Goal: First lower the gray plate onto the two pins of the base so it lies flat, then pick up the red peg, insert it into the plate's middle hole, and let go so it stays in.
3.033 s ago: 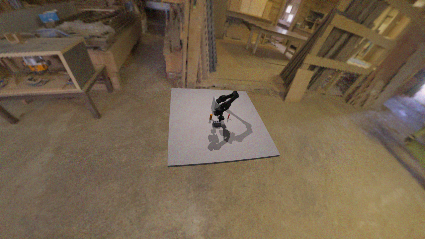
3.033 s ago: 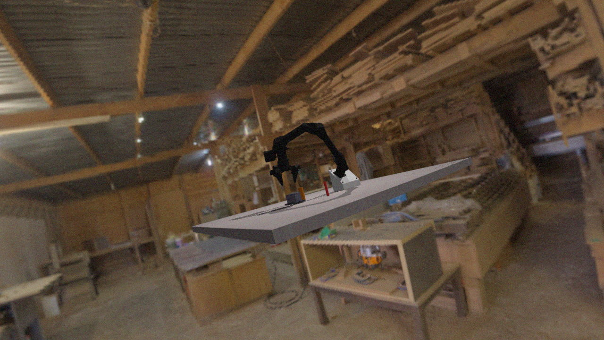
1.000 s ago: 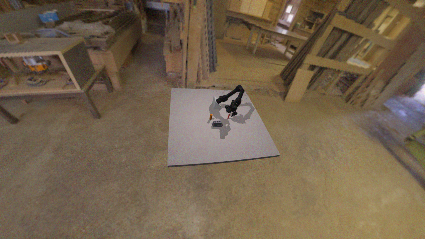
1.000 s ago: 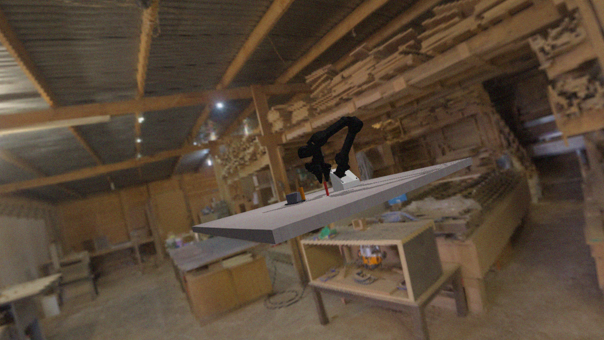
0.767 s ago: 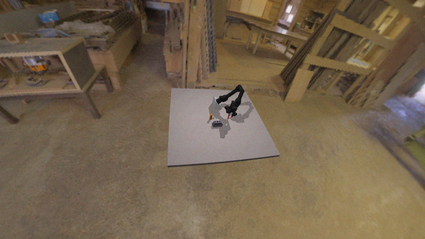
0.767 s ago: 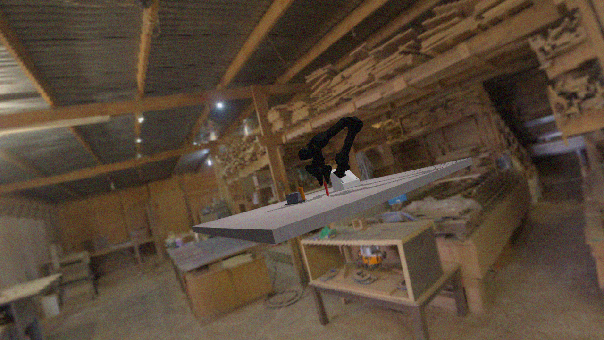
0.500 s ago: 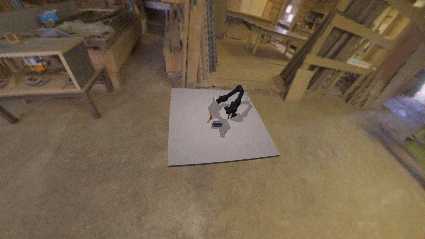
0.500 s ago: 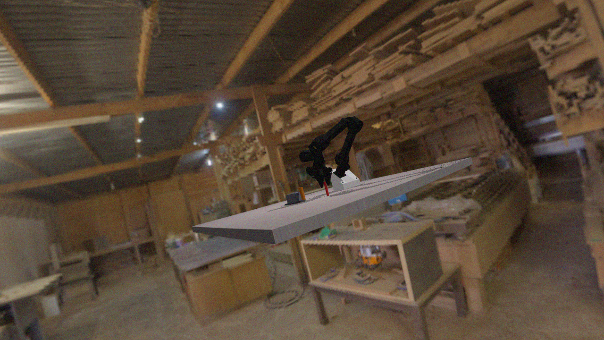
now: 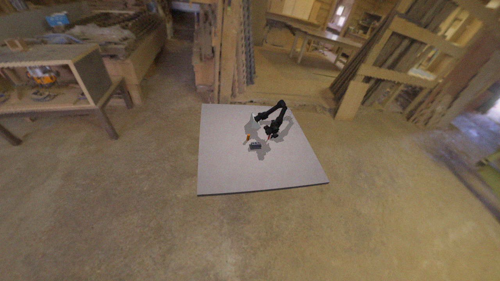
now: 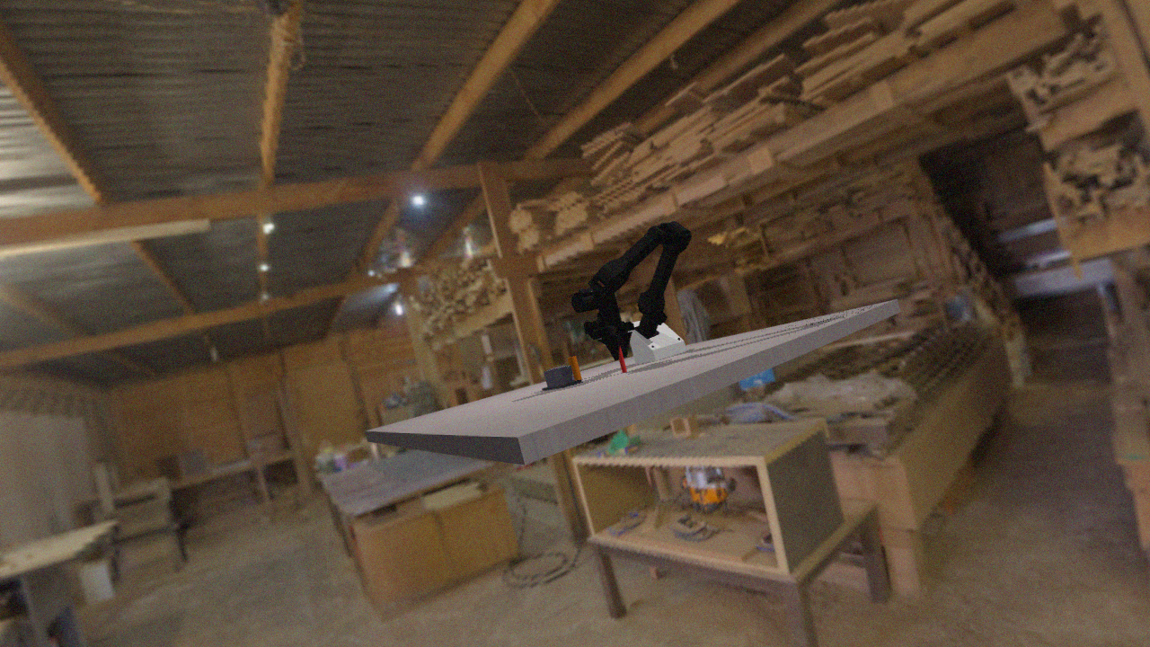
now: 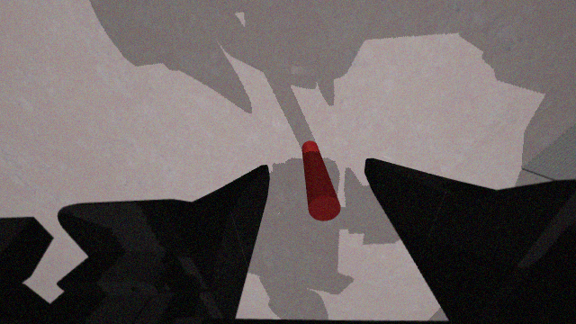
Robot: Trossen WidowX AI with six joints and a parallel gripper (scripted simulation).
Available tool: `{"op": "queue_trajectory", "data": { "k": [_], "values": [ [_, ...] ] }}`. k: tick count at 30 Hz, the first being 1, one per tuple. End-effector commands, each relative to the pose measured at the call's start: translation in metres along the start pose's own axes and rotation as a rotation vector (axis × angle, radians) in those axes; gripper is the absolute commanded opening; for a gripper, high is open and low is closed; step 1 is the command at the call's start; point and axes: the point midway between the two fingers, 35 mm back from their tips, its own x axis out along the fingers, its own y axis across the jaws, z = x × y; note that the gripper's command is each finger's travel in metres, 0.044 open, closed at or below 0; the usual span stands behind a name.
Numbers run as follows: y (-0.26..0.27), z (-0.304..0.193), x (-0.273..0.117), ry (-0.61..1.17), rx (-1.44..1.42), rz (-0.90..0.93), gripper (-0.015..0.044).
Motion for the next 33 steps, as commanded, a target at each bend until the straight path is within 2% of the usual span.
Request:
{"op": "queue_trajectory", "data": {
  "k": [1,6,13,33],
  "values": [
    [0.001,-0.001,0.0,0.005,0.004,0.004,0.0178],
    [0.001,-0.001,0.0,0.005,0.004,0.004,0.0046],
    [0.001,-0.001,0.0,0.005,0.004,0.004,0.0],
    [0.005,0.007,-0.049,-0.009,0.006,-0.003,0.0]
  ]
}}
